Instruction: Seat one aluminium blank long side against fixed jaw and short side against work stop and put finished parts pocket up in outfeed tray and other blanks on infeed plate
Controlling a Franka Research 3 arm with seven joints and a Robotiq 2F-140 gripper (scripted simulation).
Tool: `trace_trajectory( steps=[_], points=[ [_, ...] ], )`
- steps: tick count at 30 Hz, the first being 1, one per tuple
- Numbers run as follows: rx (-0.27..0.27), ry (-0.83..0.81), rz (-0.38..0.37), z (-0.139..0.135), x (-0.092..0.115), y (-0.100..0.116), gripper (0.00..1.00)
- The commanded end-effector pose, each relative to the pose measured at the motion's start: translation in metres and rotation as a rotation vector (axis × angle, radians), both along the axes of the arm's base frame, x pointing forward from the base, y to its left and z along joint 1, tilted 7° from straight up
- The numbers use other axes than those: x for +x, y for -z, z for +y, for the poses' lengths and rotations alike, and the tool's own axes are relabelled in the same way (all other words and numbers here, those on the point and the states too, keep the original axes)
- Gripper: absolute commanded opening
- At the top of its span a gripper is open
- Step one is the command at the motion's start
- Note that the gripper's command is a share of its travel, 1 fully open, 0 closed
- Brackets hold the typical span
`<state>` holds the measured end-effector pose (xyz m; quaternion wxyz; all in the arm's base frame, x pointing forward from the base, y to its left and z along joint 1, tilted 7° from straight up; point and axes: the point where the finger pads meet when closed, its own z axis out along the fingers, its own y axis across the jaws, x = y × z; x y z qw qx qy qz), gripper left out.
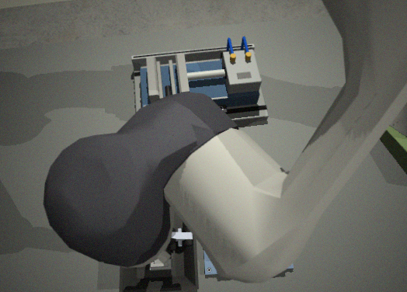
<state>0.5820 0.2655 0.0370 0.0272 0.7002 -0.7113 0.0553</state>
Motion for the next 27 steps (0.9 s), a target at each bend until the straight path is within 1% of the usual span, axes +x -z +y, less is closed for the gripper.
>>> trace_trajectory(
  steps=[1,27],
  points=[
    [0.002,-0.003,-0.009,0.0,0.004,-0.0001,0.0],
    [0.002,-0.003,-0.009,-0.0006,0.0046,0.0042,0.0]
  ],
)
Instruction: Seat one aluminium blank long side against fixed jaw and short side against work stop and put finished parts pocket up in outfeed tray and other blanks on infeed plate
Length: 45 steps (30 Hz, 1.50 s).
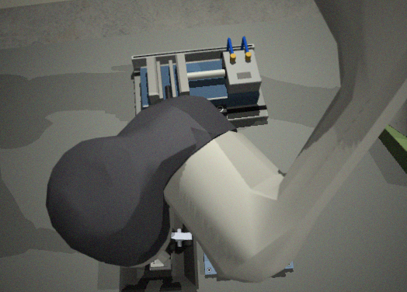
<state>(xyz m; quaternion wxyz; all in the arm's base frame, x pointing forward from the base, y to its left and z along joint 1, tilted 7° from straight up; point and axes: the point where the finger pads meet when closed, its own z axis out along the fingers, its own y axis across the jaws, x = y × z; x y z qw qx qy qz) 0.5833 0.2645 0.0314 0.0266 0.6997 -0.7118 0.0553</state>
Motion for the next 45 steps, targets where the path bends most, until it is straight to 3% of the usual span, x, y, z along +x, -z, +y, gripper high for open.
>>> trace_trajectory(
  steps=[1,29,30,45],
  points=[
    [0.001,-0.004,-0.008,0.0004,0.0033,-0.0015,0.0],
    [0.001,-0.004,-0.008,0.0004,0.0033,-0.0015,0.0],
    [0.001,-0.004,-0.008,0.0004,0.0033,-0.0015,0.4],
    [0.001,-0.004,-0.008,0.0004,0.0033,-0.0015,0.4]
  ],
)
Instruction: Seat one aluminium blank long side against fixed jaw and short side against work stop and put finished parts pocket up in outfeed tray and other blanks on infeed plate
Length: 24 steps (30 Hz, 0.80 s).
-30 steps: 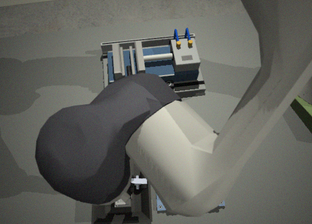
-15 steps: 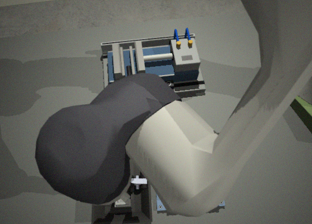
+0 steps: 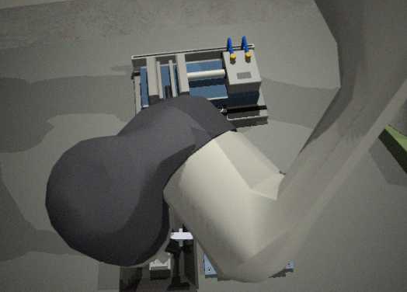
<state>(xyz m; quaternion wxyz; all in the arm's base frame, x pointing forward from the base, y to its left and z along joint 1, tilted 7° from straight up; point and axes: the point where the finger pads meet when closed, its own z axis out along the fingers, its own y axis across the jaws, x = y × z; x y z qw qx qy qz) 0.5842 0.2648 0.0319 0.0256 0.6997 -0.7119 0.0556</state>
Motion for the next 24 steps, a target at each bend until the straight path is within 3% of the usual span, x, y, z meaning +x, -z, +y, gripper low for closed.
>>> trace_trajectory(
  steps=[1,24],
  points=[
    [0.0,-0.004,-0.006,0.0001,0.0024,-0.001,0.4],
    [0.0,-0.004,-0.006,0.0003,0.0023,-0.0033,0.4]
  ],
)
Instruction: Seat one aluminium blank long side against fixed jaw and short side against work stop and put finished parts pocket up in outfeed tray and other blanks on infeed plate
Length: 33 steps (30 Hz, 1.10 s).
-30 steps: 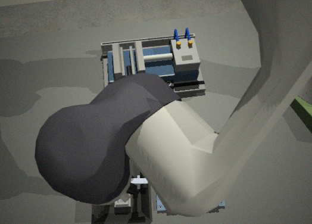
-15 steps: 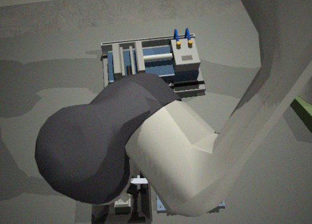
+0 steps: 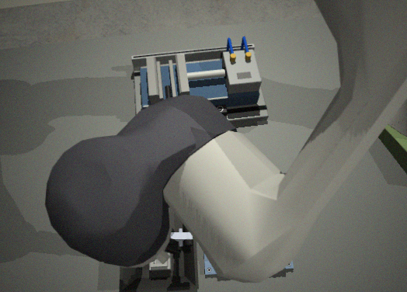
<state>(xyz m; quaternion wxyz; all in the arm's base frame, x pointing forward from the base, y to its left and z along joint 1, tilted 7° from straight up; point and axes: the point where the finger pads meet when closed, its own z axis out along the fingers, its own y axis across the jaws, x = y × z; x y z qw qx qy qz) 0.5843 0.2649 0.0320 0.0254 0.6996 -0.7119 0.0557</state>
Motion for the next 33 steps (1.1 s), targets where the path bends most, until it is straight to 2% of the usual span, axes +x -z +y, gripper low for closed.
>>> trace_trajectory(
  steps=[1,8,17,19,27,33],
  points=[
    [0.0,-0.004,-0.006,0.0,0.002,-0.003,0.4],
    [0.0,-0.004,-0.006,0.002,0.002,-0.016,0.4],
    [0.0,-0.004,-0.006,0.007,0.0,-0.057,0.4],
    [0.0,-0.004,-0.006,0.007,0.0,-0.057,0.4],
    [0.0,-0.004,-0.006,0.012,-0.003,-0.106,0.4],
    [0.0,-0.004,-0.006,0.015,-0.004,-0.131,0.4]
  ],
)
